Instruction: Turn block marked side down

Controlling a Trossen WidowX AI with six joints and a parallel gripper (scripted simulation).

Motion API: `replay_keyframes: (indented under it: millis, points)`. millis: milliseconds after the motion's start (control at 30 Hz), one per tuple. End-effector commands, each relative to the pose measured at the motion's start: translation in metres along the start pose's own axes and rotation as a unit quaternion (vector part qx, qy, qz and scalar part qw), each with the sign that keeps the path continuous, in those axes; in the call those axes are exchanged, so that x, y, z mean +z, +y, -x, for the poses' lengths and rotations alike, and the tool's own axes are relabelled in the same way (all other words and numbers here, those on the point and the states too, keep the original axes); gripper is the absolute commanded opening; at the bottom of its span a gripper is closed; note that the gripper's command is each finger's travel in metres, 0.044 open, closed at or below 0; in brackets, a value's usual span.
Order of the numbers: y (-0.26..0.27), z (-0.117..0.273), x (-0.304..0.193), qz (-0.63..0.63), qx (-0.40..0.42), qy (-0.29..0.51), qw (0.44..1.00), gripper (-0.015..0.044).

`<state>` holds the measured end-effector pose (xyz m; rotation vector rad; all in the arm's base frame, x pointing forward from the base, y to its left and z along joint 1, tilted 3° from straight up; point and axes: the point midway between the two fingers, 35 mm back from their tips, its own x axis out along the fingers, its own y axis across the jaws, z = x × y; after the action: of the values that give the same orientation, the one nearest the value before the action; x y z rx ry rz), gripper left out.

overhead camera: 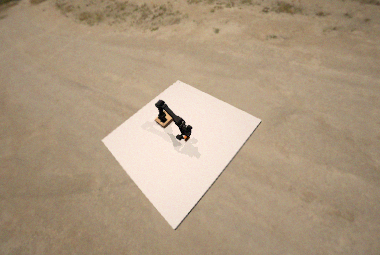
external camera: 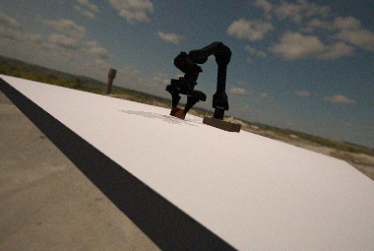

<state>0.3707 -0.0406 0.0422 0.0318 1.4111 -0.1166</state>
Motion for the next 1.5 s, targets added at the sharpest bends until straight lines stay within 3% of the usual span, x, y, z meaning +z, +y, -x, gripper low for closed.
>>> replay_keyframes:
  millis: [0,933,1467]
  points:
    - [0.0,0.0,-0.001,0.002,0.0,-0.028,1.0,0.0]
    - [0.0,-0.001,-0.01,0.002,-0.001,-0.211,0.977,0.0]
    - [0.0,-0.036,0.003,0.001,0.001,-0.314,0.949,0.0]
